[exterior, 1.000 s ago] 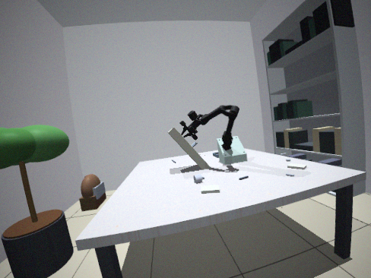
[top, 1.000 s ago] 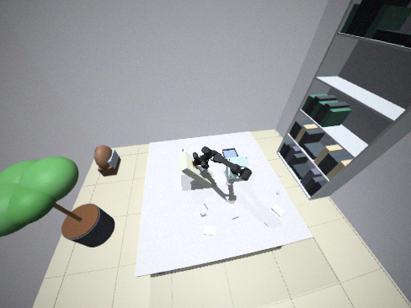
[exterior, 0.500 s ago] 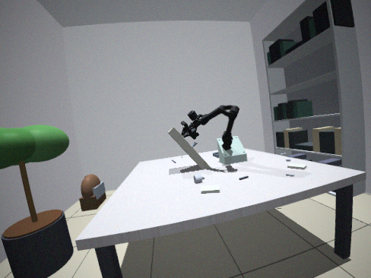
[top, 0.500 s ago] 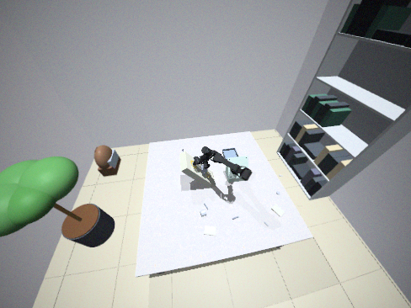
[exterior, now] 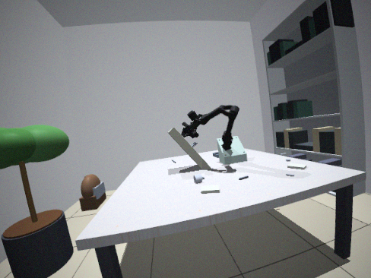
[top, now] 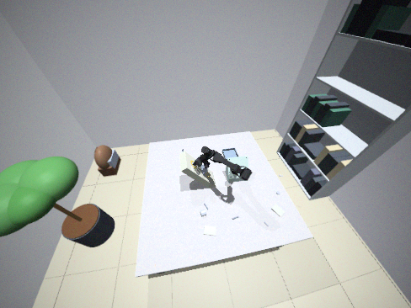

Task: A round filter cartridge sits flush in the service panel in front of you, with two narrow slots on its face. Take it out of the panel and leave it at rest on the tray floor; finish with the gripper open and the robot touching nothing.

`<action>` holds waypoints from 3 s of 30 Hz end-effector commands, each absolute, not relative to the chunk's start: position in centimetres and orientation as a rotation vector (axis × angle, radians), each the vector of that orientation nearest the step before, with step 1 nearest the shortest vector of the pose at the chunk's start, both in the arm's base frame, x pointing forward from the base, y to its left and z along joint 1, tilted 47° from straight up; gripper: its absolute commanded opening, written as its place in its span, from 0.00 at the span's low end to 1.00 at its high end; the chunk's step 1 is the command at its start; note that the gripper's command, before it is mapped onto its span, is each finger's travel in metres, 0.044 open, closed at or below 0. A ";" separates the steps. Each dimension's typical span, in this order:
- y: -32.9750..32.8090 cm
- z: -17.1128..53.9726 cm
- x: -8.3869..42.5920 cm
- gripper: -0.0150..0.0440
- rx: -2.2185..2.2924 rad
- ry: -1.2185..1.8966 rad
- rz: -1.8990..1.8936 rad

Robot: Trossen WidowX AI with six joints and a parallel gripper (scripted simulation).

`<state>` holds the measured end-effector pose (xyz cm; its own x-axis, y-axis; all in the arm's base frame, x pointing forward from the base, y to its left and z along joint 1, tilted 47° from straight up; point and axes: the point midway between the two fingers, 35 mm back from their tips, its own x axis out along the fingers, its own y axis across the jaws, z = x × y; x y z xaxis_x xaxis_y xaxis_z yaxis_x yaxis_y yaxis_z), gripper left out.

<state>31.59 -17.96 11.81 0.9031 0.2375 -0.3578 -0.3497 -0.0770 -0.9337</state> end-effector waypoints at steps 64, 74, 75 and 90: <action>-17.1 11.9 24.1 0.41 -1.534 0.111 0.478; -20.8 15.2 25.0 0.54 -1.537 0.114 0.480; -21.5 15.9 24.9 0.59 -1.539 0.115 0.480; -22.7 16.9 23.7 0.77 -0.910 0.282 0.488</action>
<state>23.69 -23.75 18.39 0.8832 0.2477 -0.3984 -0.4588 0.2792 -0.8435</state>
